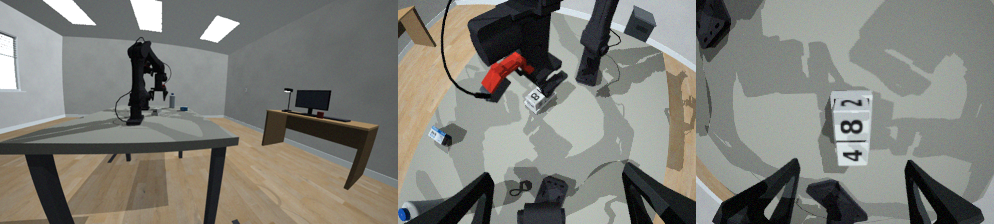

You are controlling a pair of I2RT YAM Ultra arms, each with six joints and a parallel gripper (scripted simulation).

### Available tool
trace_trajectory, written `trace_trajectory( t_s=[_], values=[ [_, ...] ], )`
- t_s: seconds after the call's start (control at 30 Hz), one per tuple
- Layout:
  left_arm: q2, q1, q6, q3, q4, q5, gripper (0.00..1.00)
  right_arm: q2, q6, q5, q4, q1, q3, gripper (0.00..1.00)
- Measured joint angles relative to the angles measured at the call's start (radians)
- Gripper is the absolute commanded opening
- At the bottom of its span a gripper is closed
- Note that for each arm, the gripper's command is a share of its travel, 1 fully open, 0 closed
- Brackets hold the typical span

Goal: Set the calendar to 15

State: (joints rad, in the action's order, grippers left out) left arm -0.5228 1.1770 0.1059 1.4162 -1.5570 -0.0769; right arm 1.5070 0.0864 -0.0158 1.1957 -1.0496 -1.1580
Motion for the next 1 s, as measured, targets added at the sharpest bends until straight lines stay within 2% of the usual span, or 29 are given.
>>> trace_trajectory(
  t_s=[0.2,0.4,0.6,1.0],
  values=[
    [0.000,0.000,0.000,0.000,0.000,0.000,1.00,-0.132,-0.011,-0.008,-0.072,0.000,0.104,1.00],
    [0.000,0.000,0.000,0.000,0.000,0.000,1.00,-0.369,-0.033,-0.023,-0.159,0.000,0.296,1.00],
    [0.000,0.000,0.000,0.000,0.000,0.000,1.00,-0.579,-0.053,-0.040,-0.214,-0.003,0.439,1.00],
    [0.000,0.000,0.000,0.000,0.000,0.000,1.00,-0.777,-0.077,-0.063,-0.251,-0.019,0.553,1.00]
  ],
)
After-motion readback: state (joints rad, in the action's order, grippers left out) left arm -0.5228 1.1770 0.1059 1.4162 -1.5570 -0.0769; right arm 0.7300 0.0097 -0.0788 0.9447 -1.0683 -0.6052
